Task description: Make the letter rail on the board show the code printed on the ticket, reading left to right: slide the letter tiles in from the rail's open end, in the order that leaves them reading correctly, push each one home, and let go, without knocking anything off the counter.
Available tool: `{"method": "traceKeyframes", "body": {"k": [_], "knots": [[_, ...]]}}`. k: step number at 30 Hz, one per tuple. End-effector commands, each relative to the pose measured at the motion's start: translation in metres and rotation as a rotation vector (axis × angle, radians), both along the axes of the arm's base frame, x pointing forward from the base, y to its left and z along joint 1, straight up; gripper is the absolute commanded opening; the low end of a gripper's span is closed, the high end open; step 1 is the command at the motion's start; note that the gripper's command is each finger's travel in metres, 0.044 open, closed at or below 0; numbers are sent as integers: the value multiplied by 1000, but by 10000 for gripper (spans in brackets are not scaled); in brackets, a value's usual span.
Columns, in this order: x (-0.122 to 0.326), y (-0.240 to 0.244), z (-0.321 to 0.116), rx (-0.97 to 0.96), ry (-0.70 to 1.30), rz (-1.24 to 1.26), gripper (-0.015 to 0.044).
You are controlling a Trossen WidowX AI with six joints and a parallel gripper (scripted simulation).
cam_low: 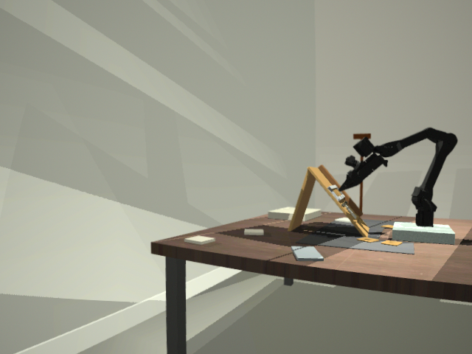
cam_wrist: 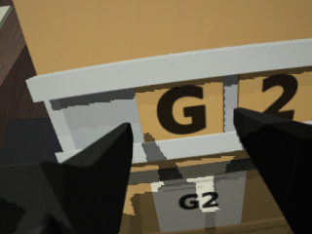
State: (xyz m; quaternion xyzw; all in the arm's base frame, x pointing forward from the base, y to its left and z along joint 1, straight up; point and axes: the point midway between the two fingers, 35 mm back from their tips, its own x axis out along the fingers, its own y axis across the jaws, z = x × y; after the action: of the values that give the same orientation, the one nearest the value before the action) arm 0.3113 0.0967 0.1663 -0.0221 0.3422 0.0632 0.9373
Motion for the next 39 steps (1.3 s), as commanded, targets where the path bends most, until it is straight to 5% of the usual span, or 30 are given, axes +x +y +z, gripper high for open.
{"method": "traceKeyframes", "body": {"k": [1, 39], "knots": [[-2, 0, 2, 3, -5, -5, 295], [-14, -1, 9, 3, -4, -5, 295]]}}
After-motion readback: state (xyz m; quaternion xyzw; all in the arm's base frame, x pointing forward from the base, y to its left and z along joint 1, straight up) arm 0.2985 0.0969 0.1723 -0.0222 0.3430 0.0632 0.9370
